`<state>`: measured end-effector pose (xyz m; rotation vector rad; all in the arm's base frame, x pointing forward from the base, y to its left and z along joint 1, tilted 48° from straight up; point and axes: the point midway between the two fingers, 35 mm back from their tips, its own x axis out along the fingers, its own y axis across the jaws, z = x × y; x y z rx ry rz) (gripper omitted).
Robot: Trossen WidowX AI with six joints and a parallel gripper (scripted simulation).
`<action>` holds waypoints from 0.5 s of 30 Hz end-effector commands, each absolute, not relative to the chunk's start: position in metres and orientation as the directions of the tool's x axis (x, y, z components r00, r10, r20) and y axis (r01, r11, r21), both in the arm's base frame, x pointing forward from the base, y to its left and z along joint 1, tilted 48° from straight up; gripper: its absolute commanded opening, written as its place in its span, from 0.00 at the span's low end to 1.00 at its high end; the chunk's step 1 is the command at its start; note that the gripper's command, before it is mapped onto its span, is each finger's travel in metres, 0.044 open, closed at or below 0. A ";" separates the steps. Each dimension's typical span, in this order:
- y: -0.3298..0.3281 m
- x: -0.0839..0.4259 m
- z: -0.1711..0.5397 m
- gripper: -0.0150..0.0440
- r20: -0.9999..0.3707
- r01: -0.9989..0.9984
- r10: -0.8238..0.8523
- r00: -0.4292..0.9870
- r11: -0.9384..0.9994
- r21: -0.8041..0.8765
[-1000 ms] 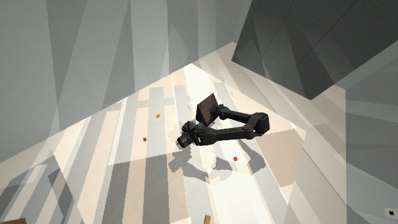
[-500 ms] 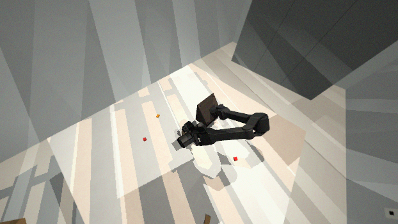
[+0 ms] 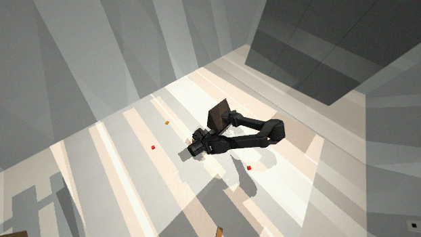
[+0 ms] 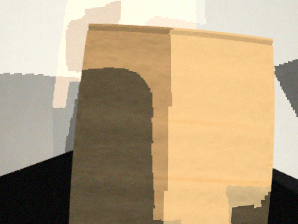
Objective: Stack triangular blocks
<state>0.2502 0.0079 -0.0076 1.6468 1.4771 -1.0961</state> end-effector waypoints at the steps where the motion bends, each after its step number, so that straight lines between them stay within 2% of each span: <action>1: 0.008 0.250 -0.008 0.48 -0.901 0.988 0.434 0.011 -0.144 -0.058; 12: 0.008 0.250 -0.008 0.97 -0.901 0.988 0.434 0.011 -0.144 -0.058; 13: 0.008 0.250 -0.008 1.00 -0.901 0.988 0.434 0.011 -0.144 -0.058; 15: 0.008 0.250 -0.008 1.00 -0.901 0.988 0.434 0.011 -0.144 -0.058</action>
